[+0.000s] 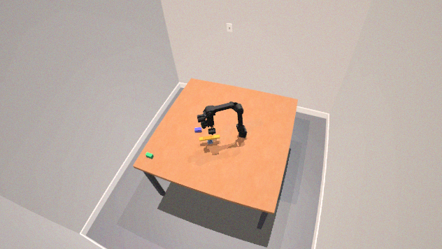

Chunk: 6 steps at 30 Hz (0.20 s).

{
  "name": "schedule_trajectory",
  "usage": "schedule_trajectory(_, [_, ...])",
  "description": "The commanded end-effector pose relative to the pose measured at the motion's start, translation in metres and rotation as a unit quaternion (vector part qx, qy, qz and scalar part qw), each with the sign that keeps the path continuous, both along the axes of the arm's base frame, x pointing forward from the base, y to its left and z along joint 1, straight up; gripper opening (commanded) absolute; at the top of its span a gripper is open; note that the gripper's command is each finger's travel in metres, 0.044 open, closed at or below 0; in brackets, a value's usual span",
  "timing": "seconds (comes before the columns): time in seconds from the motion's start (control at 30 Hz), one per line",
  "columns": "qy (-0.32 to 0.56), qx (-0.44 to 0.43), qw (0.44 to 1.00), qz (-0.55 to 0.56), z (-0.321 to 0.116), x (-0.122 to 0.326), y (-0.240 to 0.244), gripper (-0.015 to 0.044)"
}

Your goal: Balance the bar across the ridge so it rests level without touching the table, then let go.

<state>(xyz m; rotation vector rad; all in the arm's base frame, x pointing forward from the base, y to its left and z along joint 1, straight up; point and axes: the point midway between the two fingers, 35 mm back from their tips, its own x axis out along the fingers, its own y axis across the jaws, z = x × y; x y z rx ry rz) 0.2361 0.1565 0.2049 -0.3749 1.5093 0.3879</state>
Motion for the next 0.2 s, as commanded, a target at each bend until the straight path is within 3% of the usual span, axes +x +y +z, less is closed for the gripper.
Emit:
schedule_trajectory(0.0, [0.001, 0.000, 1.000, 0.000, 0.0004, -0.0004, -0.0002, 0.0440])
schedule_trajectory(0.17, [0.001, 0.000, 1.000, 0.000, 0.0004, -0.0004, -0.0002, 0.0440])
